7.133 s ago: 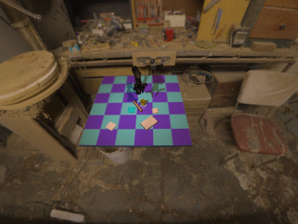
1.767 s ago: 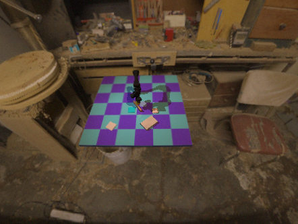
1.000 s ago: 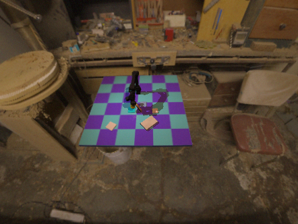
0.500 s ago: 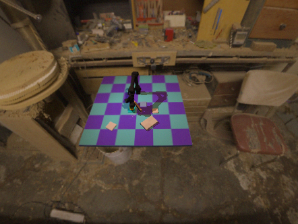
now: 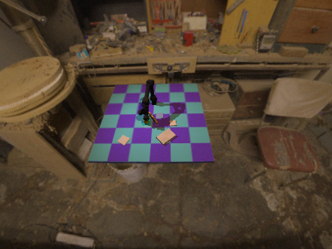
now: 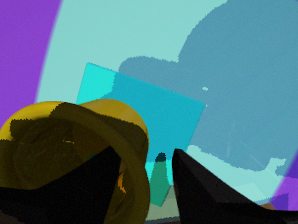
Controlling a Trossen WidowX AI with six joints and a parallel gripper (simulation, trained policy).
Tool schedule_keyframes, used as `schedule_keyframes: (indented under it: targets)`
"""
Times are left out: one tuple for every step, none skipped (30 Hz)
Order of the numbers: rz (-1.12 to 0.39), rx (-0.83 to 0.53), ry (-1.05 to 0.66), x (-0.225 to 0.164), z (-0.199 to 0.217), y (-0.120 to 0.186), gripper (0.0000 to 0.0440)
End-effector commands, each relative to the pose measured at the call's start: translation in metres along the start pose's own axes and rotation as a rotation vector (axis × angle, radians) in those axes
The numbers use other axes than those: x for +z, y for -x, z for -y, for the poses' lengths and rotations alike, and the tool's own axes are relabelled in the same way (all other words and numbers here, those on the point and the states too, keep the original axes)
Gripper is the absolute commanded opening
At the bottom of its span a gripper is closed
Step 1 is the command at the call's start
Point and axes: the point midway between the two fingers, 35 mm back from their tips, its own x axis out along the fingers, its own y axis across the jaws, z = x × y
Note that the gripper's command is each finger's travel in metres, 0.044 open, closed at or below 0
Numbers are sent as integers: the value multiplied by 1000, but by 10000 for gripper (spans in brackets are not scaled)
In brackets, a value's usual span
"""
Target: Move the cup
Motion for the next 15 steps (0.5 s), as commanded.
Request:
schedule_keyframes:
  targets:
    - [1, 50, -5, 5, -6, 8, 171]
    - [2, 56, -5, 6, -6, 9, 171]
    - [4, 61, -5, 7, -6, 11, 172]
    - [0, 65, -5, 7, -6, 12, 176]
    - [-3, 70, -5, 7, -5, 14, 179]
    - [-5, 74, -6, 7, -4, 16, 183]
    - [-8, 78, -6, 7, -4, 18, 186]
    - [-10, 82, -7, 7, -3, 20, 190]
    - [-12, 86, -7, 7, -2, 22, 194]
    - [-14, 91, -8, 7, -2, 24, 199]
    - [-15, 95, -9, 7, -1, 27, 203]
    - [-16, 100, -10, 7, -1, 29, 208]
    - [-17, 104, -11, 8, 0, 32, 213]
    - [-18, 109, -12, 8, 0, 34, 219]
    - [-18, 114, -14, 8, 1, 37, 225]
